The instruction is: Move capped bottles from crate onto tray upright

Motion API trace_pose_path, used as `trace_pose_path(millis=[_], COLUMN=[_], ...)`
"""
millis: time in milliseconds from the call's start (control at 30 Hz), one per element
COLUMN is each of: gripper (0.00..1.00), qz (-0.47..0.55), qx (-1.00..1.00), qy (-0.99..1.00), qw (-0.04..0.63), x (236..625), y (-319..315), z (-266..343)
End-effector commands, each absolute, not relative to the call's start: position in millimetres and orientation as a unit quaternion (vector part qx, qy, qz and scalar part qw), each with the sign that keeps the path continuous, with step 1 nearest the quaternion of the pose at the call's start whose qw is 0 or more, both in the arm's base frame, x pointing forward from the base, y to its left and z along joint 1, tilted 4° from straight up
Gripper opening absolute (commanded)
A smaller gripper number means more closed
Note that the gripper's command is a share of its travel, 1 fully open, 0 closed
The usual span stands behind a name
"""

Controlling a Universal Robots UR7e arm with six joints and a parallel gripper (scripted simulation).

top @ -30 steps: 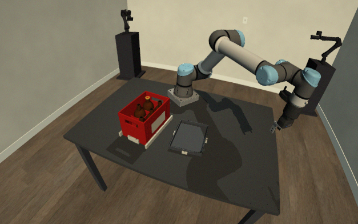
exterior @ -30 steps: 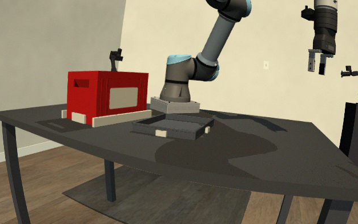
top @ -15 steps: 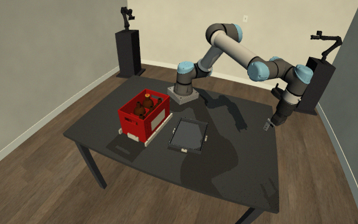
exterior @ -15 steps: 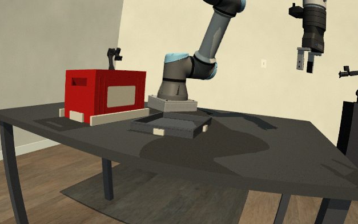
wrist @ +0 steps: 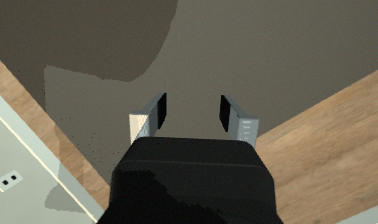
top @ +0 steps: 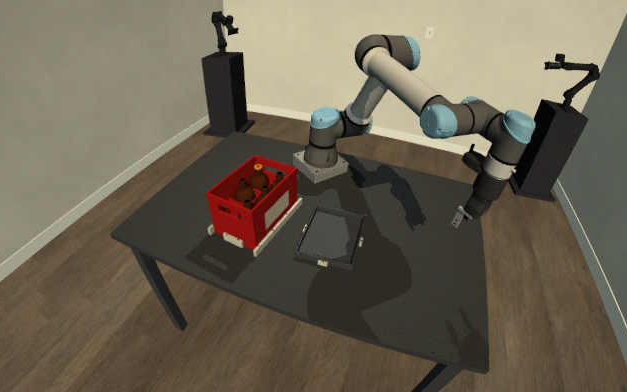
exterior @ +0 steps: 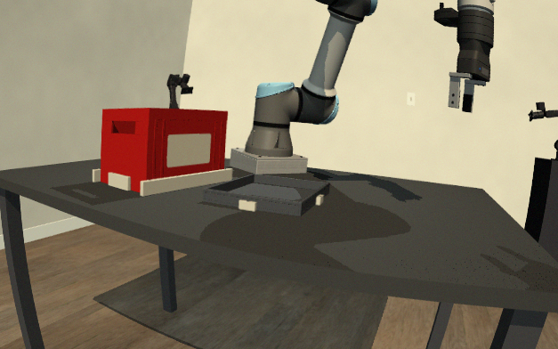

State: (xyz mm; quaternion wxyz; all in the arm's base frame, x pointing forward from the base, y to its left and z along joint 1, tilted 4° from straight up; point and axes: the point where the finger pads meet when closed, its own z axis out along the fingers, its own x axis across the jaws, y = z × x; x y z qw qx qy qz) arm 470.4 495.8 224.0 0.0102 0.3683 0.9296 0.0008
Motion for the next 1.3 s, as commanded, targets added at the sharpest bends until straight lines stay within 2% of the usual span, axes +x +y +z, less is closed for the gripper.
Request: trace_pose_path(millis=[0,433,533,1000,1100,1267], gripper=[1.0,1.0,1.0,1.0,1.0,1.0], qz=[0.003,0.011,0.004,0.015,0.008,0.013], qx=[0.361,0.283,0.306,0.22,0.244,0.214], qy=[0.932,0.959,0.952,0.975,0.97,0.977], qw=[0.011,0.014,0.012,0.016,0.014,0.016], x=[470,465,466,460,461,459], y=[492,449,461,414,425,409], z=[225,223,223,221,221,221])
